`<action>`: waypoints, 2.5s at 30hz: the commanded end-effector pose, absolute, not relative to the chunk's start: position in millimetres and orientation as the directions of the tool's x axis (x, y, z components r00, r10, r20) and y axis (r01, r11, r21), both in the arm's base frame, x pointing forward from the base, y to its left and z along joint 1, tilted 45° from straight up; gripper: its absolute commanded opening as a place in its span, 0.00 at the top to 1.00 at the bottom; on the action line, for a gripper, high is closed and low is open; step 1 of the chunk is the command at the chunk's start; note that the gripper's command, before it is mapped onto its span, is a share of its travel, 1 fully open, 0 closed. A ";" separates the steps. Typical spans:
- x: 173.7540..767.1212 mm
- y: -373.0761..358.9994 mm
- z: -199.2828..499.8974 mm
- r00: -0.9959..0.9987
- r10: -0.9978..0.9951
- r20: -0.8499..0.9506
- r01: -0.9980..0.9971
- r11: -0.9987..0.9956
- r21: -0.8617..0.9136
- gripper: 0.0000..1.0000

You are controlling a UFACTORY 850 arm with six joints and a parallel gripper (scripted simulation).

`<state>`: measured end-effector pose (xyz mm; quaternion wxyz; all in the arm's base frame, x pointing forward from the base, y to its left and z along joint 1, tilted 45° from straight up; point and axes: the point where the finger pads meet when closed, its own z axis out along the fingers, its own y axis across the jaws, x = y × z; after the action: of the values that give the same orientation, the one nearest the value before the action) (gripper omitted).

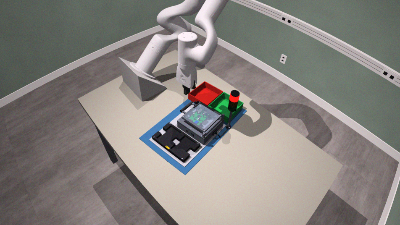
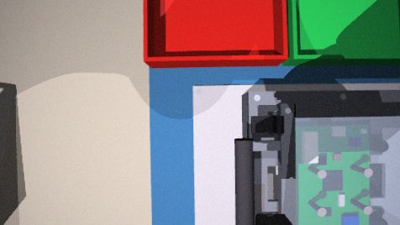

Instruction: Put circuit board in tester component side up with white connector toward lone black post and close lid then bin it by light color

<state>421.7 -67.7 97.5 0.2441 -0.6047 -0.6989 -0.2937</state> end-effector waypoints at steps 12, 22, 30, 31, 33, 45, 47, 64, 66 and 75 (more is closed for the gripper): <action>422.3 -68.4 97.8 0.013 0.709 0.705 1.000 -0.020 0.002 1.00; 422.3 -68.4 97.8 0.336 0.664 0.668 0.942 -0.249 -0.227 1.00; 422.3 -68.4 97.8 0.542 0.590 0.599 0.840 -0.393 -0.373 1.00; 422.3 -68.4 97.8 0.570 0.576 0.586 0.821 -0.413 -0.393 1.00; 422.3 -68.4 97.8 0.625 0.546 0.557 0.780 -0.452 -0.433 1.00; 422.3 -68.4 97.8 0.861 0.351 0.368 0.509 -0.616 -0.602 1.00; 422.3 -68.4 97.8 0.894 0.307 0.325 0.447 -0.639 -0.626 1.00; 422.3 -68.4 97.8 0.986 0.109 0.130 0.168 -0.701 -0.693 1.00; 422.3 -68.4 97.8 0.987 0.103 0.124 0.160 -0.702 -0.694 1.00; 422.3 -68.4 97.8 0.988 0.099 0.120 0.155 -0.702 -0.695 1.00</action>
<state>421.7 -67.7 97.5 0.3802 -0.9216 -0.0691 -0.0361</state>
